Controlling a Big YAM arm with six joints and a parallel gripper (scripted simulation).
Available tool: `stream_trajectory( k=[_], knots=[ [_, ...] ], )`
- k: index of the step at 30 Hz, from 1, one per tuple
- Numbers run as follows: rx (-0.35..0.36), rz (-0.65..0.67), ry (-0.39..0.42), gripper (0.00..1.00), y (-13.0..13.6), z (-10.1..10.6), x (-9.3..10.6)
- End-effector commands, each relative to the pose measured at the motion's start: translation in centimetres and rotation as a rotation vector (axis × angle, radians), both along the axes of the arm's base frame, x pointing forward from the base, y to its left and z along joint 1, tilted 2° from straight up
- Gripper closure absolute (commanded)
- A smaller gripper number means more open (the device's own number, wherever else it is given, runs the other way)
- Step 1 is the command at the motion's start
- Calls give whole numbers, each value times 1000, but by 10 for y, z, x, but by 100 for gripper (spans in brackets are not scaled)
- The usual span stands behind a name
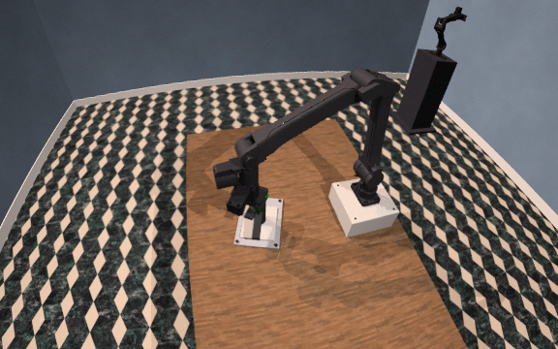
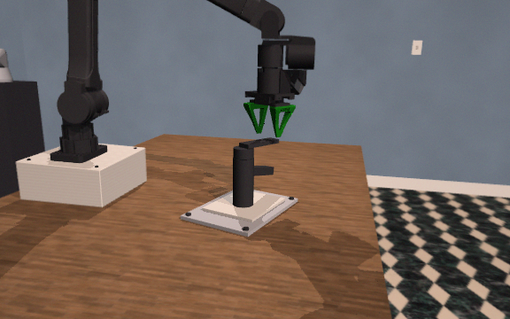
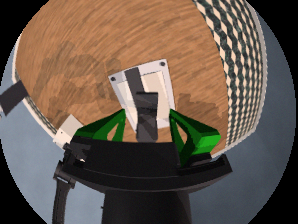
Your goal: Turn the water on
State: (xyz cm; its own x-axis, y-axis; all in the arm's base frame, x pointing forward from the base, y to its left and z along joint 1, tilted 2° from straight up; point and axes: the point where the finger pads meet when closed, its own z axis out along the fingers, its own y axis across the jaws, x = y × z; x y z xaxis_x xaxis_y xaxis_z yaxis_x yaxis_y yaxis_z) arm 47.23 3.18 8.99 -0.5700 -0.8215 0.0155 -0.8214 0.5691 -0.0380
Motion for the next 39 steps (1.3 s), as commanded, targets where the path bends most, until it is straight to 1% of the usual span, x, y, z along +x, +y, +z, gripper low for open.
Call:
stream_trajectory(
  k=[1, 10, 17, 24, 28, 39],
  knots=[
    [-2, -9, 8, 36, -7, -5, 6],
    [-2, -8, 10, 36, -7, -12, 3],
    [-1, -8, 0, 36, -7, -12, 7],
    [-2, -7, 7, 36, -7, -19, 4],
    [-1, -7, 0, 36, -7, -19, 7],
    [-1, -7, 4, 36, -7, -26, 6]
  ],
)
